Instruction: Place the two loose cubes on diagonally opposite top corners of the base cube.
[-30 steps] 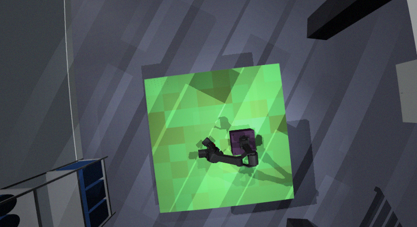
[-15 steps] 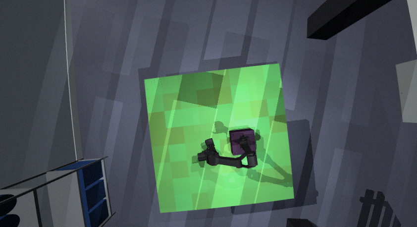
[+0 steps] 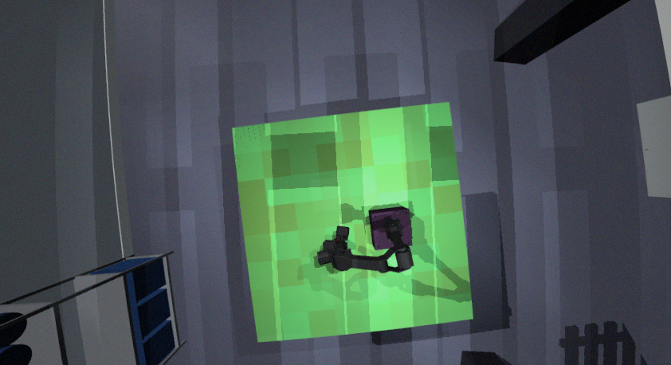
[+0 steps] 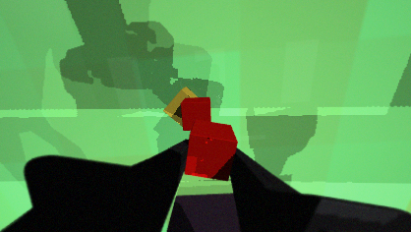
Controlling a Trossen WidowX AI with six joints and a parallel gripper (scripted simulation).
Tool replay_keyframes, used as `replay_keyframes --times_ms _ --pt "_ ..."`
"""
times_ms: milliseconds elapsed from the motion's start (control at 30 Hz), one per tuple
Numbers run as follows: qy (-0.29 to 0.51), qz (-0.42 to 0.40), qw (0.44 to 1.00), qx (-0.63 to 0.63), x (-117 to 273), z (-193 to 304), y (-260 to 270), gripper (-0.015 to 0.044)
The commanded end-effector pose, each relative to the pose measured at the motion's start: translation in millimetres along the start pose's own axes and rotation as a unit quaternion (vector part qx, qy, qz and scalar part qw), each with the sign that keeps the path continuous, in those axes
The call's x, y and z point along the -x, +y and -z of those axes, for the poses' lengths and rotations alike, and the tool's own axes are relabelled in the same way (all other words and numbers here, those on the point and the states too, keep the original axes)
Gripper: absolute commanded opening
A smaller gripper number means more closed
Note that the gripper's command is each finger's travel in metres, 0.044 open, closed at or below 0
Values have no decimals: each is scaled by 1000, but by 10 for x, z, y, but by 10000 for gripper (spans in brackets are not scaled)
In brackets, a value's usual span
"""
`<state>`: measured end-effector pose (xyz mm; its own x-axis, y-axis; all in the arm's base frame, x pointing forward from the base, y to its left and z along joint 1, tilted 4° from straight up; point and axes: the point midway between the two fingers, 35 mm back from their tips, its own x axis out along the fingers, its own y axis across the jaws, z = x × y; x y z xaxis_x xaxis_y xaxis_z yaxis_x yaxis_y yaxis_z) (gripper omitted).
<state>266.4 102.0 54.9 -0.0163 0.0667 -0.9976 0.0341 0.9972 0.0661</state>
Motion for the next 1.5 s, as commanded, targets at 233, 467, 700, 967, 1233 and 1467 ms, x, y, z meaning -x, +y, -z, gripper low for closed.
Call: replay_keyframes --times_ms 233,467,700,967,1233,1467 --pt "-4 -2 987 -161 20 -33 134 105" --pt "-4 -4 964 -267 18 -32 221 105" --pt "-3 -6 929 -371 17 -28 308 105" --pt "-2 -8 875 -484 15 -20 408 105" --pt "1 -9 808 -589 12 -8 509 105" --pt "1 -10 785 -620 6 -4 541 105"
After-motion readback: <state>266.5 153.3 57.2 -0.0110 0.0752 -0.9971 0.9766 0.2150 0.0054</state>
